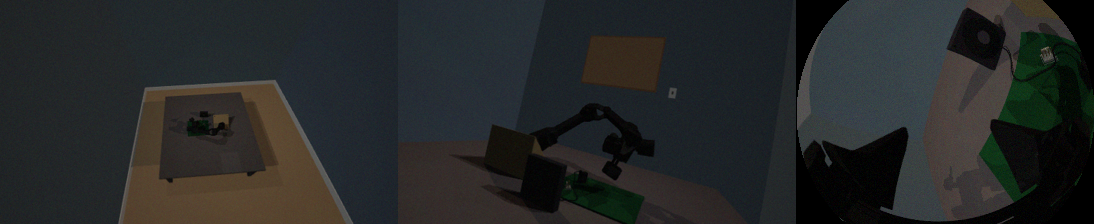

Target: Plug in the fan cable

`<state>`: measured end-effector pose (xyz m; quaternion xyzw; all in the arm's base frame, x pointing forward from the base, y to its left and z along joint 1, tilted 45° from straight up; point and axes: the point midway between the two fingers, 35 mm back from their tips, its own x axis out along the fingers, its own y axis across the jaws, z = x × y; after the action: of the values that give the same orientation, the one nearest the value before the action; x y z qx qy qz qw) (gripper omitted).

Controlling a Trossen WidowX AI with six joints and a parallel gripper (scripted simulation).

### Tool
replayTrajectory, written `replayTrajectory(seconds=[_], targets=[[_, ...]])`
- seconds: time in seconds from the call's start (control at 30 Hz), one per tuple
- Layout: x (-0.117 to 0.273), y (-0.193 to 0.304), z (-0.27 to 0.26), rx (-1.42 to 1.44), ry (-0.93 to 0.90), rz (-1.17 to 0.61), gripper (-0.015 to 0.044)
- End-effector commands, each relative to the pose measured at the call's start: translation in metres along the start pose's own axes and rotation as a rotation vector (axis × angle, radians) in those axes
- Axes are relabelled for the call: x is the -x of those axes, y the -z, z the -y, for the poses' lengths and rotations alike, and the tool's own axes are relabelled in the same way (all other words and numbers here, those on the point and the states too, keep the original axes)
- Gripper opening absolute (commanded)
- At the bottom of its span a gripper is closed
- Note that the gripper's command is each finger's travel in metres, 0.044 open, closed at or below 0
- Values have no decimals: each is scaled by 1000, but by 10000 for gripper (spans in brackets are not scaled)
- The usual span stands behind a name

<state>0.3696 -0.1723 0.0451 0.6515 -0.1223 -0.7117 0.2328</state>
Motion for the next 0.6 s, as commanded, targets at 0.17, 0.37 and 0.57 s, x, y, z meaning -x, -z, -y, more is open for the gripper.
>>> replayTrajectory(seconds=[0.17,0.37,0.57], targets=[[-1,-10,1,232,70,0,440],[0,-35,4,778,233,-75,440],[6,-58,9,1298,354,-258,440]])
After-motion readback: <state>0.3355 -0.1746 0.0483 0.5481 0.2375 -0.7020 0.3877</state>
